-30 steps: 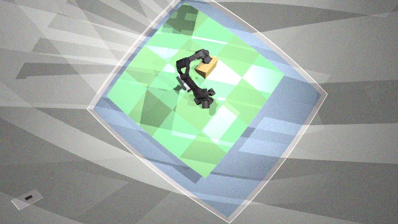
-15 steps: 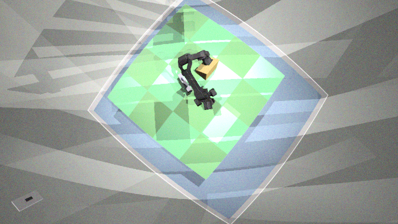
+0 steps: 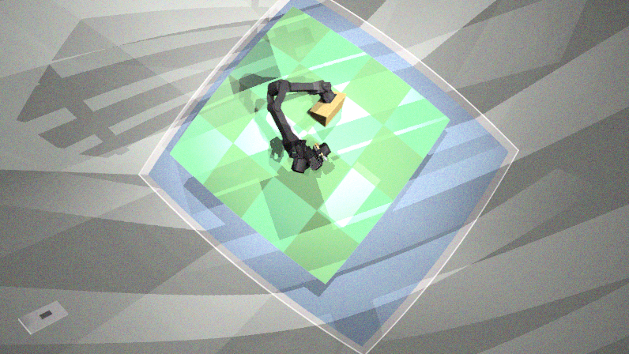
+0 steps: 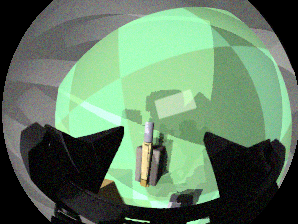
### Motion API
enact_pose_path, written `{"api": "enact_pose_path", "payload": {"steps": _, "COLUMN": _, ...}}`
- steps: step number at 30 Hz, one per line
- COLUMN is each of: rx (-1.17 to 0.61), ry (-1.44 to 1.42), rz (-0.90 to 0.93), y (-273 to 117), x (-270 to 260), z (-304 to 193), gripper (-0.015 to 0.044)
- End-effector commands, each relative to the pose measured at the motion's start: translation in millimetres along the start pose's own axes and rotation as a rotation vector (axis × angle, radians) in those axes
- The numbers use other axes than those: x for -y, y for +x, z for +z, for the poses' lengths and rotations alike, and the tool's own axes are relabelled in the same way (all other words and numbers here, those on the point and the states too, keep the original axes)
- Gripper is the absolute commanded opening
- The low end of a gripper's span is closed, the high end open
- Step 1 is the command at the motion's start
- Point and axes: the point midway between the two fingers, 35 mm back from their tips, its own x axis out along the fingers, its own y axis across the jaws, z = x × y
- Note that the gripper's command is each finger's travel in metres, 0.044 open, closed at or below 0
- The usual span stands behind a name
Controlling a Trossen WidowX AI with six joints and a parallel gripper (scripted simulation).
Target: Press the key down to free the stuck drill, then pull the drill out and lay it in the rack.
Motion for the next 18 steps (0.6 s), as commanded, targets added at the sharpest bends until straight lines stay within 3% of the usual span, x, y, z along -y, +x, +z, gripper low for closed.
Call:
{"api": "enact_pose_path", "payload": {"steps": 1, "rx": 0.252, "ry": -0.038, "rz": 0.040, "y": -18.4, "x": 30.8, "z": 2.2, "gripper": 0.0440}}
{"api": "enact_pose_path", "payload": {"steps": 8, "rx": 0.730, "ry": -0.186, "rz": -0.140, "y": -76.8, "x": 104.7, "z": -19.5, "gripper": 0.0440}}
{"api": "enact_pose_path", "payload": {"steps": 13, "rx": 0.971, "ry": -0.335, "rz": -0.454, "y": -131.2, "x": 152.4, "z": -64.7, "gripper": 0.0440}}
{"api": "enact_pose_path", "payload": {"steps": 18, "rx": 1.070, "ry": -0.493, "rz": -0.824, "y": -183.4, "x": 178.5, "z": -123.4, "gripper": 0.0440}}
